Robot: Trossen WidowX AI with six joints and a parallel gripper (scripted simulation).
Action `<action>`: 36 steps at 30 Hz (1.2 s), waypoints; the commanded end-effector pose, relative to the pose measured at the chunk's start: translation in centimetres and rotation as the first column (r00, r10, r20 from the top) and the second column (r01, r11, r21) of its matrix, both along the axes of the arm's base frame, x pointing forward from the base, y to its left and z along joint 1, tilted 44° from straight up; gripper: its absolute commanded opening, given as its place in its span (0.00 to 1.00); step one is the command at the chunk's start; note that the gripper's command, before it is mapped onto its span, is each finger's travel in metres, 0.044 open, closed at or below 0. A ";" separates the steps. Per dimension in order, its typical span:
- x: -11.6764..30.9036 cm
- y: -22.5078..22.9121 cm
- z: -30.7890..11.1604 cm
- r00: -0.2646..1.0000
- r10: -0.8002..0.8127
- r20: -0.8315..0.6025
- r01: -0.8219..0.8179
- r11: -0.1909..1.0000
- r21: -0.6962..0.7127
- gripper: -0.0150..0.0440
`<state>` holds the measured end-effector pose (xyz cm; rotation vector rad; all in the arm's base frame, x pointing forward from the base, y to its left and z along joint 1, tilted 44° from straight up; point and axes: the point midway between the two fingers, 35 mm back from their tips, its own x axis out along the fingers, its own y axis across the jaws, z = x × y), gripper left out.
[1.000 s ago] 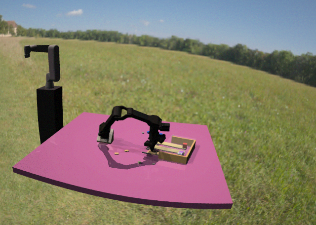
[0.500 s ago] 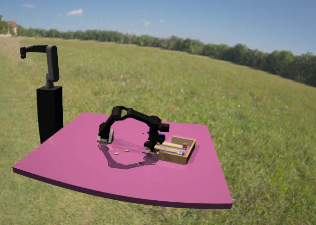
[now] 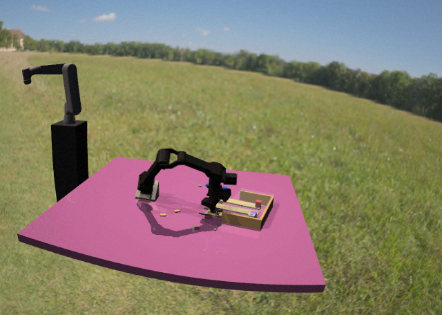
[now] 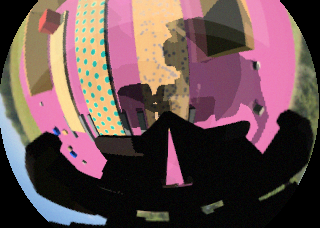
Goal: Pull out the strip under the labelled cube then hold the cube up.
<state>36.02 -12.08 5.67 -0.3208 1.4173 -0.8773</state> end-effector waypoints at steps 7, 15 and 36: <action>0.0 -0.2 -0.1 1.000 0.003 -0.003 -0.003 1.000 -0.003 0.25; 0.0 -0.2 -0.1 1.000 0.003 -0.003 -0.003 1.000 -0.003 0.25; -1.3 0.2 -0.6 1.000 0.003 -0.004 -0.003 1.000 -0.003 0.25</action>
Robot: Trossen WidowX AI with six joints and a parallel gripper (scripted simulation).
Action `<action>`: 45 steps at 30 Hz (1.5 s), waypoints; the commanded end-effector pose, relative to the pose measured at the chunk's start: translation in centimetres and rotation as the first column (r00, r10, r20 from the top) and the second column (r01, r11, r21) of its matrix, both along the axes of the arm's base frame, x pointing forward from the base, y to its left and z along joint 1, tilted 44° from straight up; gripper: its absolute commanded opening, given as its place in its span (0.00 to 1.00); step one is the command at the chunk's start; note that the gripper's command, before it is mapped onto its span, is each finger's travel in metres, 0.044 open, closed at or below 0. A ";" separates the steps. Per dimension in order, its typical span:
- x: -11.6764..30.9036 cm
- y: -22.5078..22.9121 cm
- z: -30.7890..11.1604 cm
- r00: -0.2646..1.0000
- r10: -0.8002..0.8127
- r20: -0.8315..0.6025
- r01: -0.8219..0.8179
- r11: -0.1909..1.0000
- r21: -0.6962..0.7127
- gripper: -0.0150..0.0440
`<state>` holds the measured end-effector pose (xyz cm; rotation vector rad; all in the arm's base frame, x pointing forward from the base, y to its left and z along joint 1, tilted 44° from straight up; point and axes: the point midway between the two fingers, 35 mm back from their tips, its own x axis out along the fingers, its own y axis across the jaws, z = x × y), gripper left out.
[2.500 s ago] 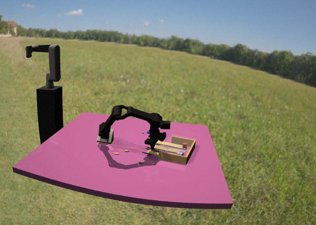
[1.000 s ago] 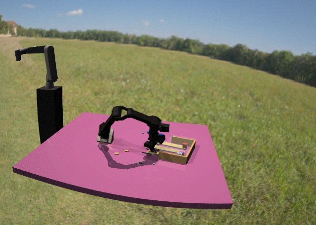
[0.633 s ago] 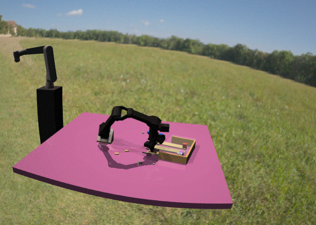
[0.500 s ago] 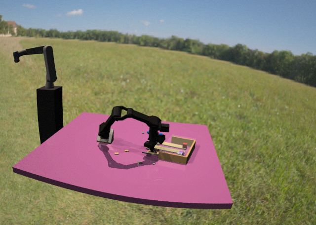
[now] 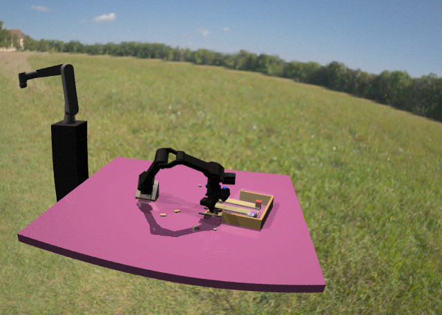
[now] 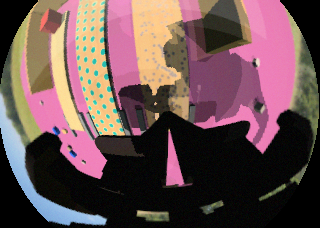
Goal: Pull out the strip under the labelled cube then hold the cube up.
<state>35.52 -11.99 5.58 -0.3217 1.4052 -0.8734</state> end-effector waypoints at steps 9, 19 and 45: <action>-2.1 0.6 -0.8 1.000 -0.004 -0.015 0.004 1.000 -0.001 0.25; -3.6 1.0 -1.2 1.000 -0.004 -0.016 0.004 1.000 -0.001 0.25; -7.2 2.2 -2.0 1.000 -0.004 -0.018 0.004 1.000 0.000 0.25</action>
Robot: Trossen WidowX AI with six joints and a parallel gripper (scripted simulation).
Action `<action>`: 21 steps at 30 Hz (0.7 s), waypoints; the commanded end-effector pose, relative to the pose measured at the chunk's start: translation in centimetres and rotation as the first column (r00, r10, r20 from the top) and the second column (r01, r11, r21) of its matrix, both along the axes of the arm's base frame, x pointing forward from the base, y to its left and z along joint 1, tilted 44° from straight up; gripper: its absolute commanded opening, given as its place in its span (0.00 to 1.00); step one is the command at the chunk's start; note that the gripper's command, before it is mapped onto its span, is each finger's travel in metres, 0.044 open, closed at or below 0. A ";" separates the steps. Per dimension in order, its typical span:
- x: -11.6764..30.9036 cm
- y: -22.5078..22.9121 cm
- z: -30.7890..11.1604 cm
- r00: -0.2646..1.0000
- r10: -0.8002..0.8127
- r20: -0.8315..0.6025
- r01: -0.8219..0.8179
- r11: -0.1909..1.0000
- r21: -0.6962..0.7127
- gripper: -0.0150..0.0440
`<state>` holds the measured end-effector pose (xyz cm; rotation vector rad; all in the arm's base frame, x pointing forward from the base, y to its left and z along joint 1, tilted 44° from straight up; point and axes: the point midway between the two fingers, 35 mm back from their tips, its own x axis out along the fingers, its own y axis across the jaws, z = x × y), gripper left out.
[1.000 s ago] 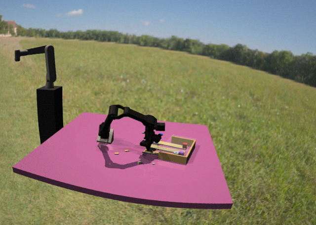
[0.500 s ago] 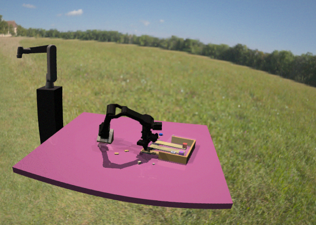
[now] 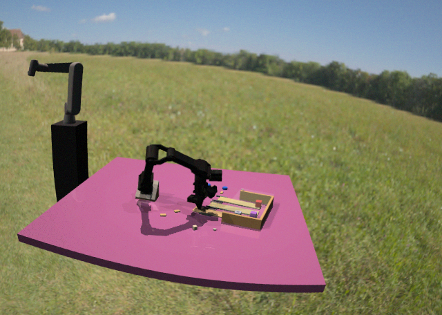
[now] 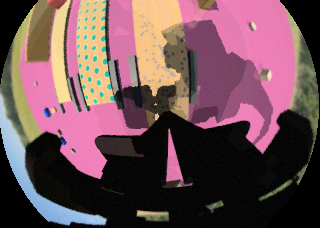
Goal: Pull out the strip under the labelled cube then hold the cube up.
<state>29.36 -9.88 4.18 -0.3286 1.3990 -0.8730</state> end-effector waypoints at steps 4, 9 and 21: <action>-1.6 0.2 -0.7 1.000 -0.010 -0.021 0.010 1.000 0.006 0.25; -2.3 0.5 -0.9 1.000 -0.010 -0.022 0.010 1.000 0.006 0.25; -3.9 1.0 -1.2 1.000 -0.010 -0.023 0.010 1.000 0.006 0.25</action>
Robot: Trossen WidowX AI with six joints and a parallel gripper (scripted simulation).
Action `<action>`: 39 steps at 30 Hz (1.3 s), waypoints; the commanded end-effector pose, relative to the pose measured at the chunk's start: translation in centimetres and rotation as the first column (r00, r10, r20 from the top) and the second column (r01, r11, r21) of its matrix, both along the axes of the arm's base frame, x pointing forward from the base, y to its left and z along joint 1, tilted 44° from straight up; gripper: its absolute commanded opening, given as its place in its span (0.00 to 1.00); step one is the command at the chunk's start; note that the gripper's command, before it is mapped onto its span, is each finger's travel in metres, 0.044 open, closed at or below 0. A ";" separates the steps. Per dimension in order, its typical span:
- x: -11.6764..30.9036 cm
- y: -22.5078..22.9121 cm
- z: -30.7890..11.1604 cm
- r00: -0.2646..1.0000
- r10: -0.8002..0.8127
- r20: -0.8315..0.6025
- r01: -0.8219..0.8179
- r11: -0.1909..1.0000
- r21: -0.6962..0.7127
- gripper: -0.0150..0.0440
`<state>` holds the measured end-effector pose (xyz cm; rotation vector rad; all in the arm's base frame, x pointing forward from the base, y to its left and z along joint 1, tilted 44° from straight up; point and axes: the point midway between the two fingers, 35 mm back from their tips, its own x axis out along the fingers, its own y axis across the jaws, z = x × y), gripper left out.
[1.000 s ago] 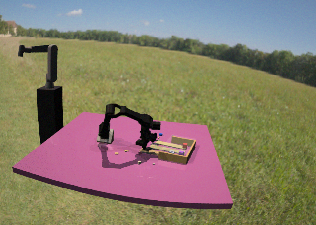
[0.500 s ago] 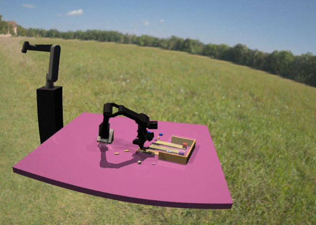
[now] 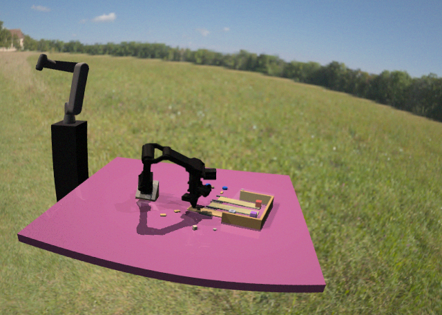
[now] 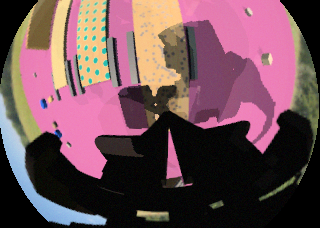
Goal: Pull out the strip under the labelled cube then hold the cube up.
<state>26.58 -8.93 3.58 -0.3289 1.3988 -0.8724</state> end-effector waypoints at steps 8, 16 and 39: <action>-2.3 0.4 -0.8 1.000 -0.010 -0.024 0.010 1.000 0.006 0.25; -3.4 0.8 -1.1 1.000 -0.010 -0.024 0.010 1.000 0.007 0.25; -6.6 1.9 -1.7 1.000 -0.010 -0.026 0.010 1.000 0.007 0.25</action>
